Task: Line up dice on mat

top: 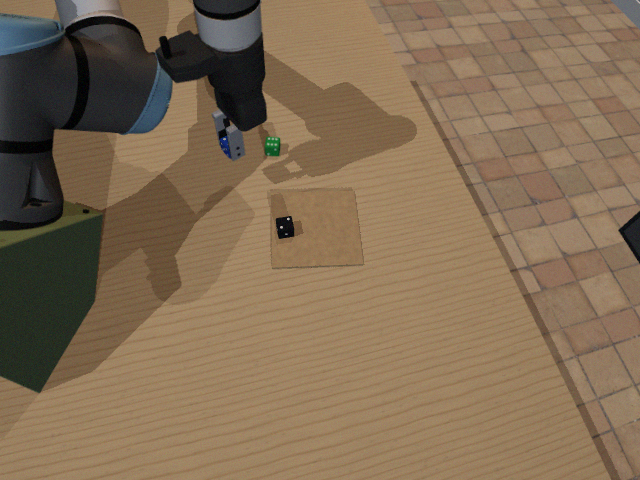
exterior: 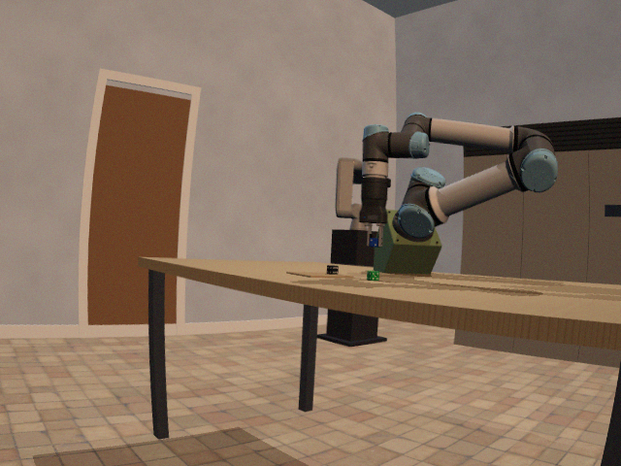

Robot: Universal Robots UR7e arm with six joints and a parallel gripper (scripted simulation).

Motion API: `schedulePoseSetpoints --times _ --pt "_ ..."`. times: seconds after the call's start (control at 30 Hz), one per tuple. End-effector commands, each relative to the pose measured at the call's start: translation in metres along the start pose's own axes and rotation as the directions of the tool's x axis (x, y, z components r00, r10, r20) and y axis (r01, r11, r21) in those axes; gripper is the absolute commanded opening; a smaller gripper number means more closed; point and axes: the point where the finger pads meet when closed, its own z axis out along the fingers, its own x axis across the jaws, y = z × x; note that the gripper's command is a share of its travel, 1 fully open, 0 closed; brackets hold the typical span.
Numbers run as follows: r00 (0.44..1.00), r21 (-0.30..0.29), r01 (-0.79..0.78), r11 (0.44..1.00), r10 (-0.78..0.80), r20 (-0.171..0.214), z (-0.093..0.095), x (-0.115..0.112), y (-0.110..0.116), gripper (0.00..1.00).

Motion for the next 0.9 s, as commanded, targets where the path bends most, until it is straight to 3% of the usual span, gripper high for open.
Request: schedulePoseSetpoints --times 0.0,0.87 --pt "1.000 0.000 0.000 1.000 0.000 0.000 -0.0061 0.0000 0.0001 0.49" --pt "1.000 0.000 -0.018 1.000 0.018 0.000 -0.0130 -0.0044 0.0025 0.49"
